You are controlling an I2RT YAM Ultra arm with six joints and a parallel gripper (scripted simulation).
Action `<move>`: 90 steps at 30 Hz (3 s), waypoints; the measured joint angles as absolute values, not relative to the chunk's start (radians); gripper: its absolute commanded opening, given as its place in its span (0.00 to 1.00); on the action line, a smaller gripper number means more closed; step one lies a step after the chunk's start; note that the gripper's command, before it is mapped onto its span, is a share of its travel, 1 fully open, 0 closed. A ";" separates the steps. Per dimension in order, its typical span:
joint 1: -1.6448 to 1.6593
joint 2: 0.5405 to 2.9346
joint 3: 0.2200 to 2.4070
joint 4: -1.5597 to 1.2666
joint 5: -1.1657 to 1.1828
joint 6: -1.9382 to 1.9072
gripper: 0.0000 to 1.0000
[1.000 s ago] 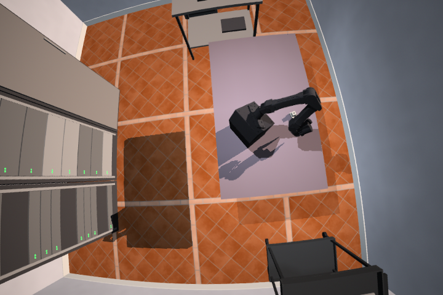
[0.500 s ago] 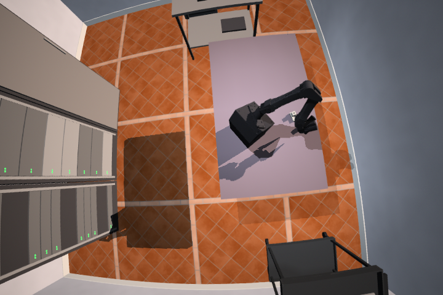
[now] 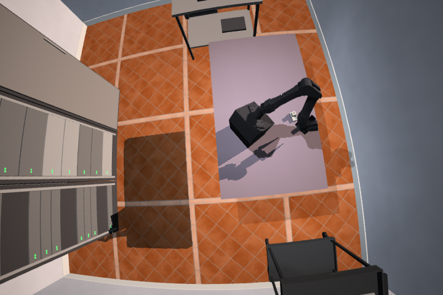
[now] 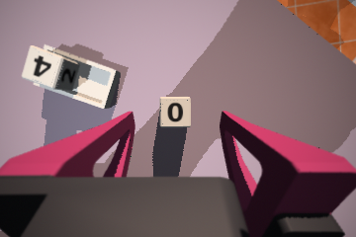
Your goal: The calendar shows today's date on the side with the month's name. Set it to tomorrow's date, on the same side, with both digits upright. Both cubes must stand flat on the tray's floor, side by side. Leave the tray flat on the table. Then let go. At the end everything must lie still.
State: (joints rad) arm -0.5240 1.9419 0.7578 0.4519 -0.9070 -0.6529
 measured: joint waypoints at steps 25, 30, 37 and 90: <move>-0.451 1.851 0.929 -0.035 -0.688 -0.780 0.66; -0.419 1.860 1.002 -0.144 -0.627 -0.790 0.66; -0.356 1.864 1.140 -0.320 -0.506 -0.805 0.66; -0.362 1.867 1.149 -0.436 -0.457 -0.822 0.47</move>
